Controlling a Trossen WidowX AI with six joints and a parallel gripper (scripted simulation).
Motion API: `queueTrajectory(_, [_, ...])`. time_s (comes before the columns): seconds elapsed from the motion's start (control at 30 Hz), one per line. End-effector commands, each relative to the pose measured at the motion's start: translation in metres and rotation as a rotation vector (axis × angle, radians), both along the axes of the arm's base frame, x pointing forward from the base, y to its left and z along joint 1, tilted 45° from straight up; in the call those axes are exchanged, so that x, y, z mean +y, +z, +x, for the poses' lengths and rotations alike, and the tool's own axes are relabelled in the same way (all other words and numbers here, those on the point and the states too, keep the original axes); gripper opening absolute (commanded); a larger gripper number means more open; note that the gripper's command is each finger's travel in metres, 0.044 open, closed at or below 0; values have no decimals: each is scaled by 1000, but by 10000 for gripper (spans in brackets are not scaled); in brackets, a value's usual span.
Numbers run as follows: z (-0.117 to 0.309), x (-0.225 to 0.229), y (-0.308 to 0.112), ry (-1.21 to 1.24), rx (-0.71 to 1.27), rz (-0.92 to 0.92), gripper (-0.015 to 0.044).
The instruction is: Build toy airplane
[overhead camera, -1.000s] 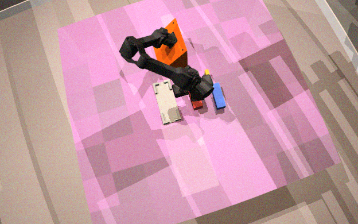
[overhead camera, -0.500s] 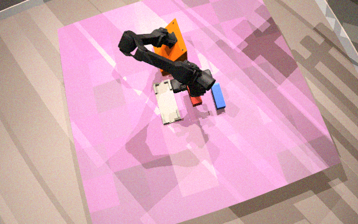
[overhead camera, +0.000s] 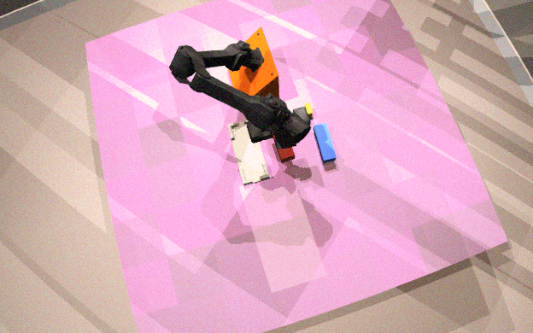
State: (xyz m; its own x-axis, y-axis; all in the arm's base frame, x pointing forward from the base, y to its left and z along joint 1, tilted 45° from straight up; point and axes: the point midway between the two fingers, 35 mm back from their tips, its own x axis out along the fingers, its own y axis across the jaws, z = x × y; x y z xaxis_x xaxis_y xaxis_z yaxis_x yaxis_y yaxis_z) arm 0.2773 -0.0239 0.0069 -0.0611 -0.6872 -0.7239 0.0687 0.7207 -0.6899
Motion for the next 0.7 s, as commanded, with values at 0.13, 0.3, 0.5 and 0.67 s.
queueTrajectory(0.13, [1,-25,9,12,-1,5,0])
queueTrajectory(0.3, [-1,-40,13,15,1,6,0])
queueTrajectory(0.5, [-3,-58,19,19,3,4,0])
queueTrajectory(0.67, [-6,-72,24,21,5,0,0])
